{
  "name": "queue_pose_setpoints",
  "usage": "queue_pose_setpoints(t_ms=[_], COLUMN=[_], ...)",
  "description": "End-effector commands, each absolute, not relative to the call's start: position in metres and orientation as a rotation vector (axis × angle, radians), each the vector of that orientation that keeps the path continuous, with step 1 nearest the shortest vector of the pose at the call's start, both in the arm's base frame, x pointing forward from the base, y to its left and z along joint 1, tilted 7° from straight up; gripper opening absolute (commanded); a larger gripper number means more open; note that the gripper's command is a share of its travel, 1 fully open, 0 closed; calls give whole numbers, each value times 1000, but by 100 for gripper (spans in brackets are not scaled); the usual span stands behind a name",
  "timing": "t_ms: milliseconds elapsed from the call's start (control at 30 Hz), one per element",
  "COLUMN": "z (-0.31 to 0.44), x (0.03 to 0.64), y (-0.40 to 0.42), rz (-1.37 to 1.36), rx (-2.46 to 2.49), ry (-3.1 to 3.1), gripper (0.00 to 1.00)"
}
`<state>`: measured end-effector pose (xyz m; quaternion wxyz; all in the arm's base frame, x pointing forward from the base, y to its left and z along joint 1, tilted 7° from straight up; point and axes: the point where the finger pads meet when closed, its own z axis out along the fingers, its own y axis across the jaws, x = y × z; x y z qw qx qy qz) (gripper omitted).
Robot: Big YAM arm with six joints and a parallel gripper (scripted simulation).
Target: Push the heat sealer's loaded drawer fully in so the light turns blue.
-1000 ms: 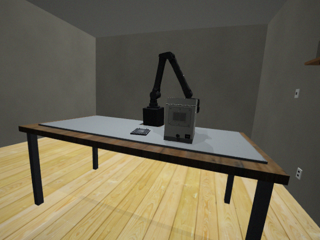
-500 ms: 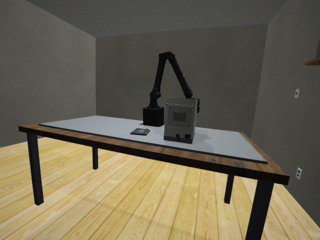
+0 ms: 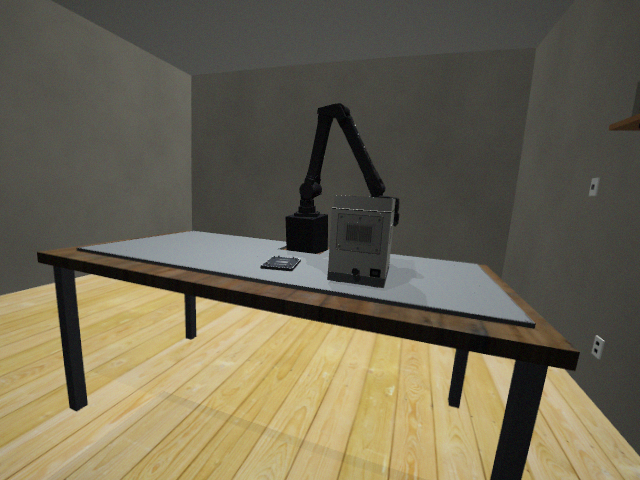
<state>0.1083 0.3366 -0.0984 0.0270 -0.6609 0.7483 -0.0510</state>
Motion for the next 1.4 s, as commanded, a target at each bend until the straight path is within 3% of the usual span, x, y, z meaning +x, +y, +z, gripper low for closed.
queue_pose_setpoints(t_ms=[0,567,600,1367], z=[-98,-95,-95,-95], x=[115,113,113,113], y=[337,346,346,346], rz=[-146,-138,-138,-138], rx=[-2021,-2024,-2024,-2024], ry=[2311,2302,2302,2302], gripper=[19,5,0,0])
